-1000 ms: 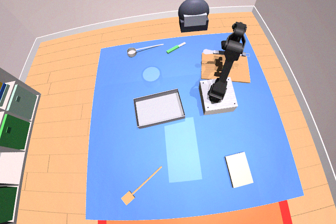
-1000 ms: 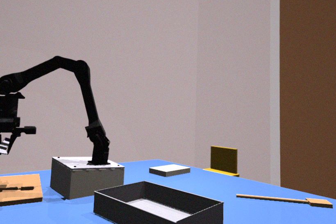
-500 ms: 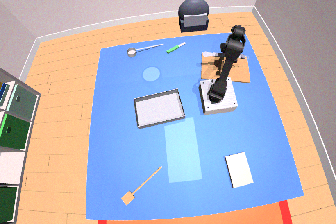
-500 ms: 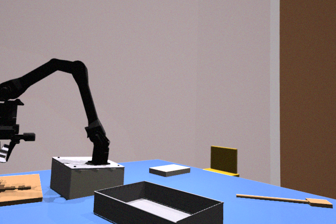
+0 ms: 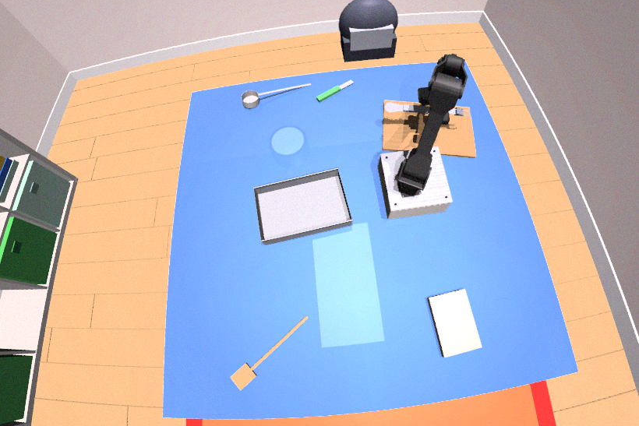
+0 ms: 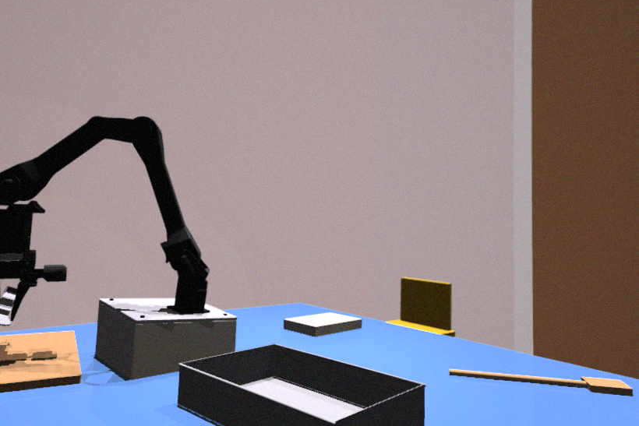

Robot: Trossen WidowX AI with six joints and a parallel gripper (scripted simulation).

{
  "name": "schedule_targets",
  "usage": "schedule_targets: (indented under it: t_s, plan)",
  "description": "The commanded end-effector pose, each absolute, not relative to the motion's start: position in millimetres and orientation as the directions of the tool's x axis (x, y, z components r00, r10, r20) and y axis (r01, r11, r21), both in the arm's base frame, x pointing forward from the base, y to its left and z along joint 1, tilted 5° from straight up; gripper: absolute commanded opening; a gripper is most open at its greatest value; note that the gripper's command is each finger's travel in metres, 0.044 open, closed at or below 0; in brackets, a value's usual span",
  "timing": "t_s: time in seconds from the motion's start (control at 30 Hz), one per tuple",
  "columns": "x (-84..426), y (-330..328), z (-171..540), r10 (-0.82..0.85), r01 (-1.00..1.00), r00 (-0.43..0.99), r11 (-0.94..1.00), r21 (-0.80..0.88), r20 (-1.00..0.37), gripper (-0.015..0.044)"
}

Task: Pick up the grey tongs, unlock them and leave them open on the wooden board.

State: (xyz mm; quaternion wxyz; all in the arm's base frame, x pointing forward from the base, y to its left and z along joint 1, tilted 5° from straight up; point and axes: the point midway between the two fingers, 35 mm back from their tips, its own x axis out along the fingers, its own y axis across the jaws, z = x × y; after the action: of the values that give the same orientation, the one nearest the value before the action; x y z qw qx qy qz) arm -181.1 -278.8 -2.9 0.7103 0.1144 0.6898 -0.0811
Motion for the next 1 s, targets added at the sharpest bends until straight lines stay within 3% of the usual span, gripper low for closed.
schedule_targets:
  t_s: [0.0, 0.67, 0.97]
  plan:
    - [-180.0, -278.7, -8.6, 0.039, 0.269, 0.038, 0.962, 0.048, -0.998, -0.015]
    - [-176.7, -274.1, -34.5, 0.04, 0.269, 0.039, 0.962, 0.049, -0.998, -0.015]
    - [-177.0, -273.2, -33.9, 0.045, 0.272, 0.037, 0.961, 0.053, -0.998, 0.0086]
